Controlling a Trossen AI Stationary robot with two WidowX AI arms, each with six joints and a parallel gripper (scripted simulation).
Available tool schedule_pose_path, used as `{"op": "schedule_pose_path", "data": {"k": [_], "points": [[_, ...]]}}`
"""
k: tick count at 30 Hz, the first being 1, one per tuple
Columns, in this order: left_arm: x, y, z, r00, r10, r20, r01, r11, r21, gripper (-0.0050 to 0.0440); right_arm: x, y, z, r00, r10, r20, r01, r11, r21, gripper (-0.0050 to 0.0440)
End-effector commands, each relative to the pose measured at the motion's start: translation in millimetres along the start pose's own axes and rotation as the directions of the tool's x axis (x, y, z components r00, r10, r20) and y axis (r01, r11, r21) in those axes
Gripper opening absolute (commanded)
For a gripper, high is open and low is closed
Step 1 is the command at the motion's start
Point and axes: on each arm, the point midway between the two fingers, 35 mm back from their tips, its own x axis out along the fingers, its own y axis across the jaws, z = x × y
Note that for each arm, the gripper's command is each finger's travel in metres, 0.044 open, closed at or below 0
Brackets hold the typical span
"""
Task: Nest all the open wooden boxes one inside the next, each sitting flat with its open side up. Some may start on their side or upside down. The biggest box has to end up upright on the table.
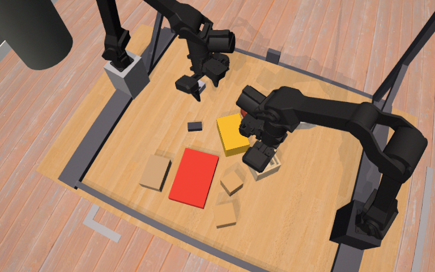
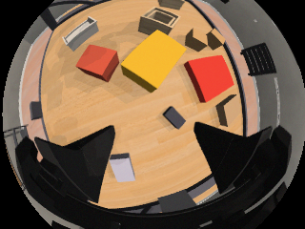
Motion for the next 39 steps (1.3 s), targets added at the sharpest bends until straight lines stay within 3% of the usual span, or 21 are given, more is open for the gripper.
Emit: {"op": "schedule_pose_path", "data": {"k": [1,11,16,18,27,33,35,39], "points": [[-4,-1,5,1.0,-0.002,0.016,0.002,1.0,-0.004,0.017,4,5,11,0.995,-0.04,0.096,0.04,0.999,0.003,0.04],[-4,-1,5,1.0,-0.002,0.016,0.002,1.0,-0.004,0.017,4,27,38,0.918,-0.15,0.368,0.136,0.989,0.063,0.04],[-4,-1,5,1.0,-0.002,0.016,0.002,1.0,-0.004,0.017,-1,36,45,0.861,-0.191,0.472,0.158,0.981,0.109,0.04],[-4,-1,5,1.0,-0.002,0.016,0.002,1.0,-0.004,0.017,-1,36,45,0.861,-0.191,0.472,0.158,0.981,0.109,0.04],[-4,-1,5,1.0,-0.002,0.016,0.002,1.0,-0.004,0.017,-18,51,50,0.723,-0.271,0.635,0.158,0.96,0.229,0.04],[-4,-1,5,1.0,-0.002,0.016,0.002,1.0,-0.004,0.017,-29,57,47,0.642,-0.315,0.699,0.134,0.944,0.302,0.04],[-4,-1,5,1.0,-0.002,0.016,0.002,1.0,-0.004,0.017,-29,57,47,0.642,-0.315,0.699,0.134,0.944,0.302,0.04],[-4,-1,5,1.0,-0.002,0.016,0.002,1.0,-0.004,0.017,-39,61,42,0.576,-0.354,0.737,0.102,0.926,0.364,0.04]]}}
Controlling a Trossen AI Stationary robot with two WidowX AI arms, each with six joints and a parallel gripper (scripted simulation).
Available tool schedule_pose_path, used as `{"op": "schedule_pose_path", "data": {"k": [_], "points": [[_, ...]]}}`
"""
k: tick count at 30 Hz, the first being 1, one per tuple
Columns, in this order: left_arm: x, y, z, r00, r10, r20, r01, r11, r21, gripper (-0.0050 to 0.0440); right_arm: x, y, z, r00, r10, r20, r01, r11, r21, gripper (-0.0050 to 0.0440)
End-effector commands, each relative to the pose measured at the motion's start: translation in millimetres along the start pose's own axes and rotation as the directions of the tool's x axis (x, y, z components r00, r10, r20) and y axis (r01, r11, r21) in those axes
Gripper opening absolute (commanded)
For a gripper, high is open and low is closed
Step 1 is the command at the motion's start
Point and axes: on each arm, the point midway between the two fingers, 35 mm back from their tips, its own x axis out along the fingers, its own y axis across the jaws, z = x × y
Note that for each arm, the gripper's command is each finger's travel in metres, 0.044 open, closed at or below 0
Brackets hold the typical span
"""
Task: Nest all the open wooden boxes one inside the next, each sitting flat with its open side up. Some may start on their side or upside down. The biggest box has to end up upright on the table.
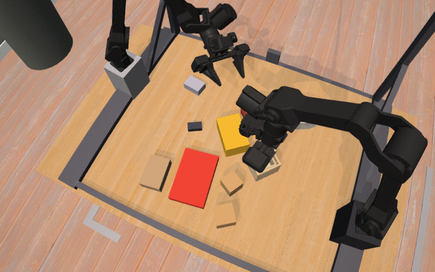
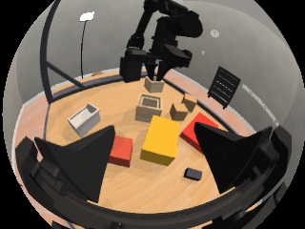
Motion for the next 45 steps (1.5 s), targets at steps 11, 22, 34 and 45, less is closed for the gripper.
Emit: {"op": "schedule_pose_path", "data": {"k": [11,22,34,45], "points": [[-4,-1,5,1.0,-0.002,0.016,0.002,1.0,-0.004,0.017,-30,-2,9,0.98,-0.078,0.183,0.043,0.981,0.188,0.04],[-4,-1,5,1.0,-0.002,0.016,0.002,1.0,-0.004,0.017,-33,-1,16,0.976,-0.086,0.198,0.038,0.972,0.233,0.04],[0,-1,4,1.0,-0.002,0.001,0.002,0.968,-0.249,0.017,-33,-1,16,0.976,-0.086,0.198,0.038,0.972,0.233,0.04],[0,-1,4,1.0,-0.002,0.001,0.002,0.806,-0.591,0.017,-33,-1,16,0.976,-0.086,0.198,0.038,0.972,0.233,0.04]]}}
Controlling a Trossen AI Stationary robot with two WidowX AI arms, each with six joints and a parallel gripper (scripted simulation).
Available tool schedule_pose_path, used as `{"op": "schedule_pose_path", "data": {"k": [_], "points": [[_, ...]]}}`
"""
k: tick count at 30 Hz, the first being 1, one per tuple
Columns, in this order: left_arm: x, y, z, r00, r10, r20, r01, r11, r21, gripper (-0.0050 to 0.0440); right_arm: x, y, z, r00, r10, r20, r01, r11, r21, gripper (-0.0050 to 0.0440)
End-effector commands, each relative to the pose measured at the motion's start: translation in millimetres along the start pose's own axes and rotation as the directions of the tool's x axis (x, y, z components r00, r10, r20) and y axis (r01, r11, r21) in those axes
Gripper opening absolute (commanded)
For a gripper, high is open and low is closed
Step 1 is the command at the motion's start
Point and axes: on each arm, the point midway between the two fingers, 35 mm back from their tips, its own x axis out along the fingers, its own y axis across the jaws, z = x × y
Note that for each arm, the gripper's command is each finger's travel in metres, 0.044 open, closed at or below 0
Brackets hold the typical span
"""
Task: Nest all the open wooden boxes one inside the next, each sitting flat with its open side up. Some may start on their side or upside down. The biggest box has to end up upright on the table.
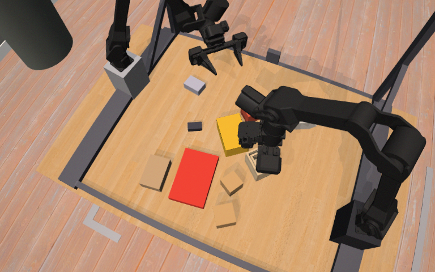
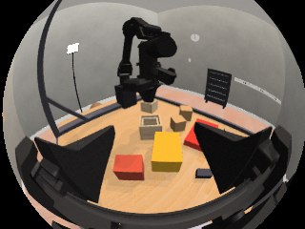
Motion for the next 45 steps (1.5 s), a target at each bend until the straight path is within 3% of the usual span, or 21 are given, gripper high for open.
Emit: {"op": "schedule_pose_path", "data": {"k": [1,7,17,19,34,36,45], "points": [[-1.4,-2.1,2.1,1.0,-0.004,0.004,0.005,0.991,-0.136,0.017,-0.8,0.0,3.4,1.0,0.0,0.004,0.0,1.0,0.008,0.04],[-1.4,-2.0,2.1,1.0,-0.004,0.004,0.005,0.953,-0.304,0.017,-0.8,0.0,3.4,1.0,0.0,0.004,0.0,1.0,0.008,0.04],[-1.4,-2.0,2.1,1.0,-0.004,0.004,0.006,0.793,-0.609,0.017,-0.8,0.0,3.4,1.0,0.0,0.004,0.0,1.0,0.008,0.04],[-1.4,-2.0,2.1,1.0,-0.004,0.004,0.006,0.793,-0.609,0.017,-0.8,0.0,3.4,1.0,0.0,0.004,0.0,1.0,0.008,0.04],[-1.4,-2.0,2.1,1.0,-0.004,0.004,0.005,0.386,-0.922,0.017,-0.8,0.0,3.4,1.0,0.0,0.004,0.0,1.0,0.008,0.04],[-1.4,-2.0,2.1,1.0,-0.004,0.004,0.005,0.386,-0.922,0.017,-0.8,0.0,3.4,1.0,0.0,0.004,0.0,1.0,0.008,0.04],[-1.3,-2.0,2.1,1.0,-0.004,0.004,0.004,0.085,-0.996,0.017,-0.8,0.0,3.4,1.0,0.0,0.004,0.0,1.0,0.008,0.04]]}}
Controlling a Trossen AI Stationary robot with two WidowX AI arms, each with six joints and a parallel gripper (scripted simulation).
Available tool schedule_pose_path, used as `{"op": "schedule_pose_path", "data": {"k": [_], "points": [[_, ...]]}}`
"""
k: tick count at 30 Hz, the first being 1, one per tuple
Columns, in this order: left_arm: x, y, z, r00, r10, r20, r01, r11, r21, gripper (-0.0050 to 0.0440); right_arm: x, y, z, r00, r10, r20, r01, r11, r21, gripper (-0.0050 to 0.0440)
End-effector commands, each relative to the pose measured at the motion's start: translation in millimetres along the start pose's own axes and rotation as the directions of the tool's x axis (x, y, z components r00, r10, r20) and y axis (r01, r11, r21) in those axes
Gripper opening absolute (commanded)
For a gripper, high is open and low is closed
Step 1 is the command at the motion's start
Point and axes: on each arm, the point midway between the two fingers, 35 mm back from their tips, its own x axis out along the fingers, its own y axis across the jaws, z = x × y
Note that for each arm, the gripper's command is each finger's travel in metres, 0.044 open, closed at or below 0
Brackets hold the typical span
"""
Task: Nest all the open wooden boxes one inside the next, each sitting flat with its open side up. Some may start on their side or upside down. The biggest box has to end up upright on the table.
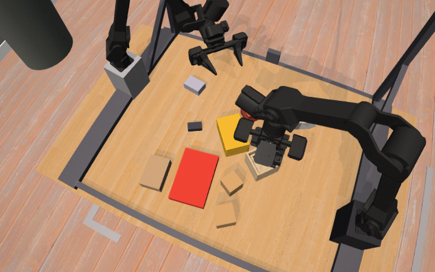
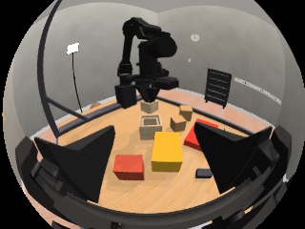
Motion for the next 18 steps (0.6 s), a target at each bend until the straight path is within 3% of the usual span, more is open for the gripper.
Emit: {"op": "schedule_pose_path", "data": {"k": [1,9,18], "points": [[-1.3,-2.4,-1.5,1.0,-0.005,-0.003,0.004,0.986,-0.166,0.017,-0.8,0.0,3.4,1.0,0.0,0.004,0.0,1.0,0.008,0.04],[-1.3,-2.4,-1.4,1.0,-0.005,-0.003,0.003,0.931,-0.366,0.017,-0.8,0.0,3.4,1.0,0.0,0.004,0.0,1.0,0.008,0.04],[-1.3,-2.4,-1.4,1.0,-0.005,-0.003,0.002,0.775,-0.632,0.017,-0.8,0.0,3.4,1.0,0.0,0.004,0.0,1.0,0.008,0.04]]}}
